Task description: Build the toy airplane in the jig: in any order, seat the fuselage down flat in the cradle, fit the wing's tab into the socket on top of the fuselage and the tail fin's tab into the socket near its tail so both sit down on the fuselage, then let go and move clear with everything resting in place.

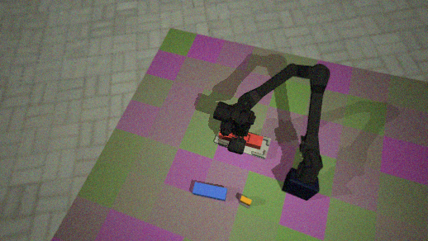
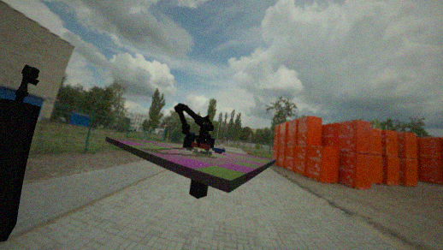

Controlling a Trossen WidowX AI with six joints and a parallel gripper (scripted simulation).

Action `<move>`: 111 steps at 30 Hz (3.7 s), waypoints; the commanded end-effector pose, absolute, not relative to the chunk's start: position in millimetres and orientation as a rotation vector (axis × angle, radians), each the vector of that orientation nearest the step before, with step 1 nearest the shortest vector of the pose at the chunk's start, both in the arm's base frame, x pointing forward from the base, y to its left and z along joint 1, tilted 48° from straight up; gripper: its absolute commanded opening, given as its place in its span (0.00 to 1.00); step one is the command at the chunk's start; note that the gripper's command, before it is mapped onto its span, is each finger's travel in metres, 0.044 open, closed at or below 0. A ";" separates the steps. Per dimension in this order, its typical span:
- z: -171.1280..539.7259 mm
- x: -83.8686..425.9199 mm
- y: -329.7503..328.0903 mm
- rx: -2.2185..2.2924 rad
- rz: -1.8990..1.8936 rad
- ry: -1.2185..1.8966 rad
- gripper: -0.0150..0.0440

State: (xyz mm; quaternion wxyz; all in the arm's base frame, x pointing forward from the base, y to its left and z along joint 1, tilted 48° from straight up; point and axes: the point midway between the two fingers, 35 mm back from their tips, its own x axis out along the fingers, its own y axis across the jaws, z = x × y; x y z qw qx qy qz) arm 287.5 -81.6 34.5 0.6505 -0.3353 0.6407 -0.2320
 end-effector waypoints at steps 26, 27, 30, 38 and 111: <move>25.2 287.1 -92.0 -0.765 -0.528 1.459 0.48; 25.2 287.1 -92.0 -0.765 -0.528 1.459 0.53; 25.2 287.1 -92.0 -0.765 -0.528 1.459 0.66; 25.2 287.1 -92.0 -0.765 -0.528 1.459 1.00; -124.8 310.4 120.6 -0.834 -0.447 1.493 1.00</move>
